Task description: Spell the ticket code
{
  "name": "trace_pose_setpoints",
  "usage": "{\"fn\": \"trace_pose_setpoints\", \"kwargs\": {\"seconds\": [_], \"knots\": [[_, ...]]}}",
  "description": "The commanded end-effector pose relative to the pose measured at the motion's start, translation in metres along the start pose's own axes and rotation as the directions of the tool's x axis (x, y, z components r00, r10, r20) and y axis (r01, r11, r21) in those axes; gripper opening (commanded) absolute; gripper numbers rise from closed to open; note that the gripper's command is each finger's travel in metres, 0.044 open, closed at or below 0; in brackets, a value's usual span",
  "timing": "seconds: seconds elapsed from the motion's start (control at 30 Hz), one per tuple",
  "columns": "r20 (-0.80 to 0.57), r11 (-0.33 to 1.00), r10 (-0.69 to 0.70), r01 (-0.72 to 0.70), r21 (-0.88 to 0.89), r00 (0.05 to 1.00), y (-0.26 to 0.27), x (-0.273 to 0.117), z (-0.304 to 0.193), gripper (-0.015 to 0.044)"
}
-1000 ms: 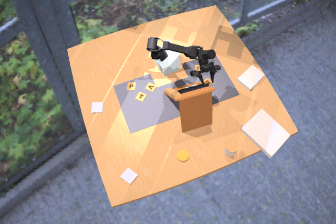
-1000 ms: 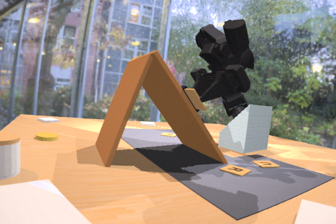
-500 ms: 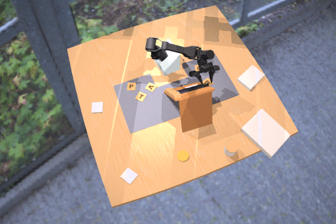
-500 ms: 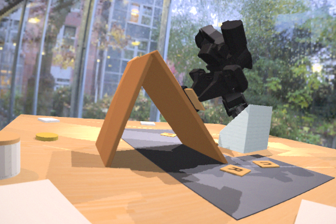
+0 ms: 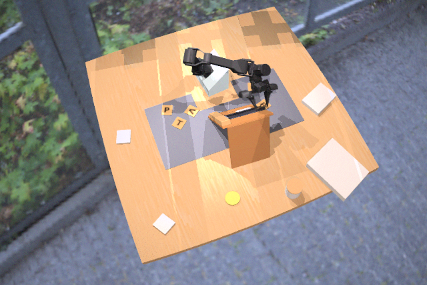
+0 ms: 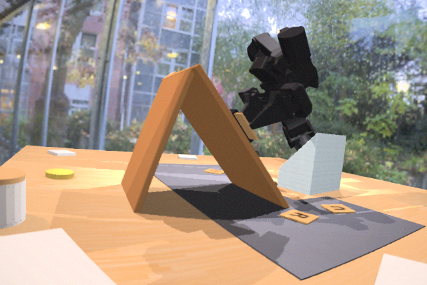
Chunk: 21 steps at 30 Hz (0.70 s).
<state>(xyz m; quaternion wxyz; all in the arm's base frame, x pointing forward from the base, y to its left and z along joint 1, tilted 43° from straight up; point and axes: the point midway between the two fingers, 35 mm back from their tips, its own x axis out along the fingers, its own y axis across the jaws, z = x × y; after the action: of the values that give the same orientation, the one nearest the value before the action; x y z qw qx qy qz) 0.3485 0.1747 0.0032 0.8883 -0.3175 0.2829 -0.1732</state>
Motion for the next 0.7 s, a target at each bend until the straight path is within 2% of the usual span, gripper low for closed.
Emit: {"fn": "trace_pose_setpoints", "kwargs": {"seconds": [0.0, 0.67], "knots": [[0.002, 1.000, 0.005, -0.005, 0.004, 1.000, -0.0024, -0.0009, 0.0019, 0.0000], [0.002, 1.000, 0.005, -0.005, 0.003, 1.000, -0.0116, -0.0008, 0.0017, 0.0000]]}}
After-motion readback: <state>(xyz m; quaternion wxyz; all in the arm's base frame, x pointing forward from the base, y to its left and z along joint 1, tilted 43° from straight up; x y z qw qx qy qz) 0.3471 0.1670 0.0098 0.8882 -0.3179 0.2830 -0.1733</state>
